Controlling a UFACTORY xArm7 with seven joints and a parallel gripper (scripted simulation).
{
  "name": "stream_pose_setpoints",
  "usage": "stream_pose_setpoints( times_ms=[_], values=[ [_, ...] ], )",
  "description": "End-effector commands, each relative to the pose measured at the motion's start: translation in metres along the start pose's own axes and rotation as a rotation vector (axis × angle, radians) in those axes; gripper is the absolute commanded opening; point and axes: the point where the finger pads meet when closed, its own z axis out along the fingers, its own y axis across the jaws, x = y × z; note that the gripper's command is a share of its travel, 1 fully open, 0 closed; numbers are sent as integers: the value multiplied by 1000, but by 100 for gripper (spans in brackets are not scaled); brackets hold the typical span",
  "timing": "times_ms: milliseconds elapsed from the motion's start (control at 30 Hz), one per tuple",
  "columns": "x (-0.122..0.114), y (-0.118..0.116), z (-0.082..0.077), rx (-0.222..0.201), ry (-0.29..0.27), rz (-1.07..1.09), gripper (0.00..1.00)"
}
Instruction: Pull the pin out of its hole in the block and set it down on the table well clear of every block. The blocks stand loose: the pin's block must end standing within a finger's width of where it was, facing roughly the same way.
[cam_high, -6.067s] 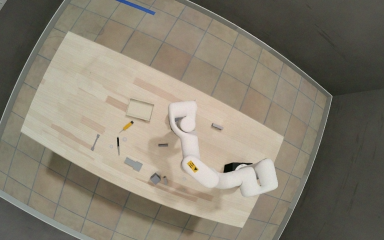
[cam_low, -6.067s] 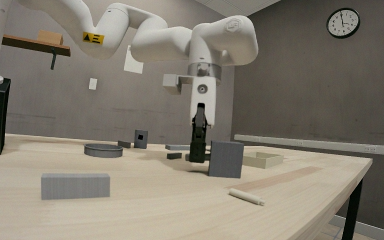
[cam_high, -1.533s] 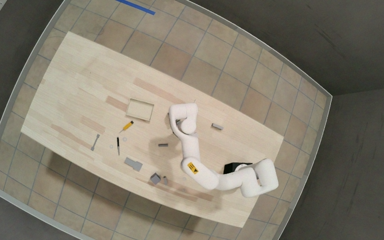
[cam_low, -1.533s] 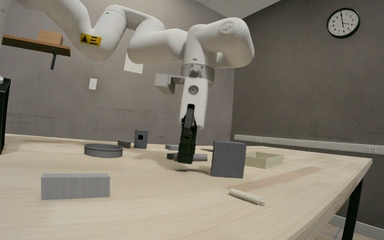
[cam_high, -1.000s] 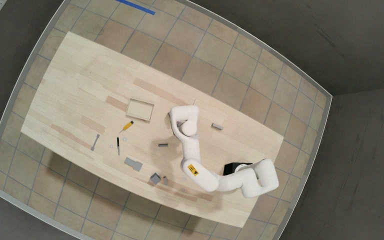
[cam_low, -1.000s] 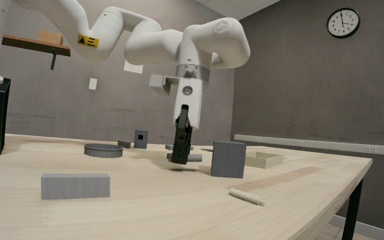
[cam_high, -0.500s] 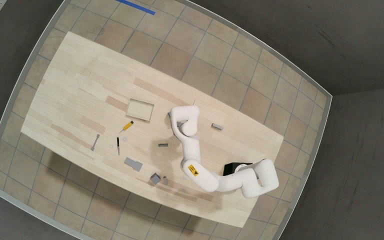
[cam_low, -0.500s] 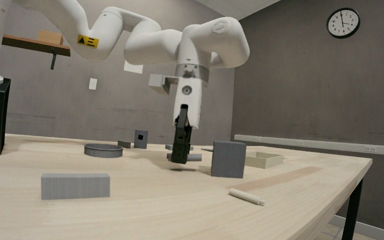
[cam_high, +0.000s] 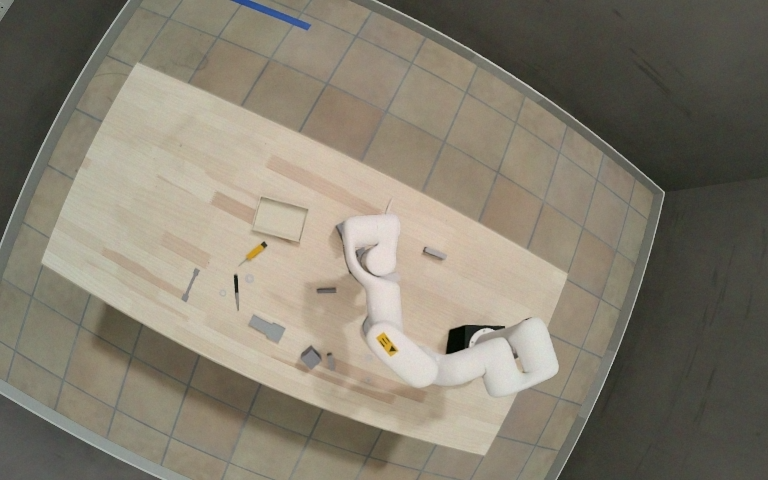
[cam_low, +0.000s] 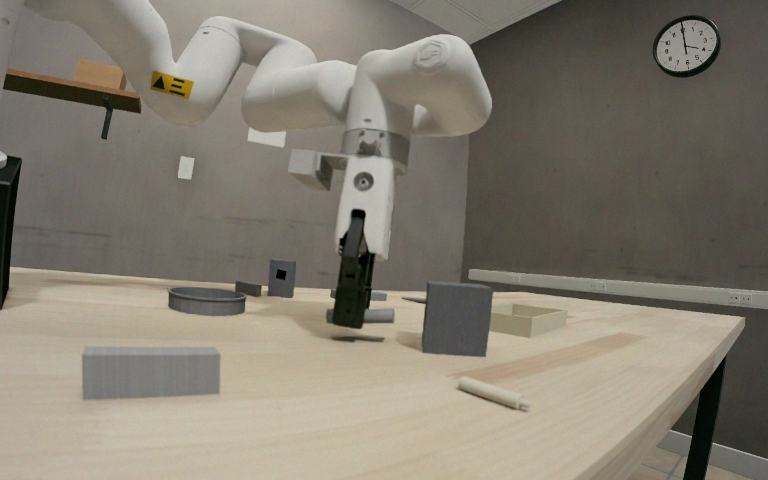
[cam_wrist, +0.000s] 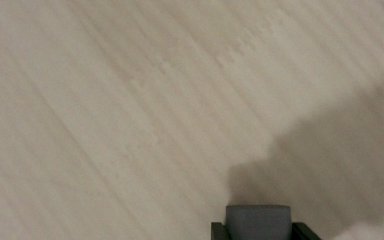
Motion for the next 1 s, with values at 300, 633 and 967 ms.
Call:
stream_pose_setpoints(
  times_ms=[300, 633, 967],
  values=[
    [3, 1, -1, -2, -3, 0, 0],
    [13, 0, 1, -2, -4, 1, 0],
    [12, 1, 0, -4, -6, 1, 0]
  ],
)
